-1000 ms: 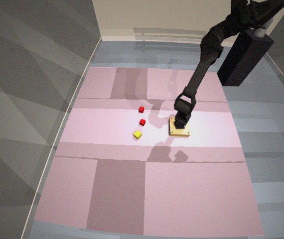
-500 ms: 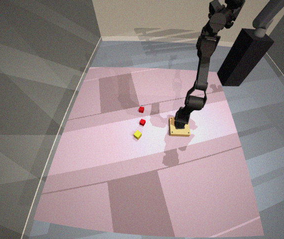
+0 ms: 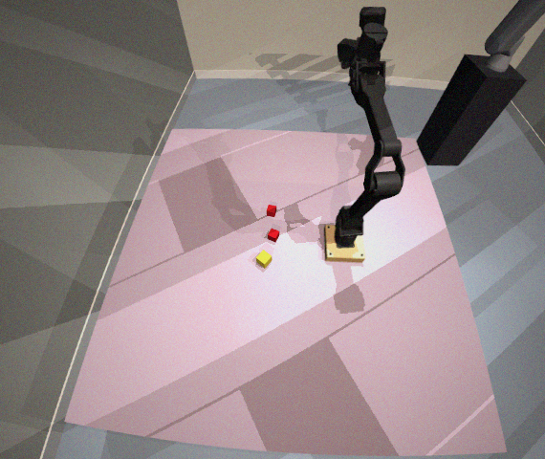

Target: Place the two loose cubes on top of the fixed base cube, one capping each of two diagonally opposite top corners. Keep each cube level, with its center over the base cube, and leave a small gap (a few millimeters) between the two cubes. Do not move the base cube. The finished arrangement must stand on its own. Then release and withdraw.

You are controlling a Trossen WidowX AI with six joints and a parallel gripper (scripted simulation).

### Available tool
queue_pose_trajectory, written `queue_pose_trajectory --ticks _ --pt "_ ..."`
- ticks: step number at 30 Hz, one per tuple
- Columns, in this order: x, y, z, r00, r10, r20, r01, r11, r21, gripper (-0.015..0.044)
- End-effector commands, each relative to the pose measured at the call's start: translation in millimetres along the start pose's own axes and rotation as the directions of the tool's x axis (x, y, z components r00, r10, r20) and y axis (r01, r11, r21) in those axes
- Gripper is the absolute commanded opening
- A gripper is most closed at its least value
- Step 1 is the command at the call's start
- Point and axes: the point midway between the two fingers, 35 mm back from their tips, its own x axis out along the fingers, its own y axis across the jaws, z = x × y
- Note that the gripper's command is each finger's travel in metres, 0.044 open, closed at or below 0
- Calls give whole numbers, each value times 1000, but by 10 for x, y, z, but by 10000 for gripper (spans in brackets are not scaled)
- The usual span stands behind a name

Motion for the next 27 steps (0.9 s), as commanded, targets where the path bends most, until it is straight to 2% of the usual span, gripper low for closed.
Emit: queue_pose_trajectory --ticks 1,8,15,21,27 --pt "-62 379 578 976 129 177 -120 991 -60 265" --pt "-452 984 1480 834 346 430 -272 936 -225 265" --pt "-1143 1538 2184 593 547 590 -336 835 -437 265" --pt "-1891 1953 2561 347 698 627 -311 716 -625 265" --pt "-2694 2301 2697 104 820 563 -215 571 -792 265"
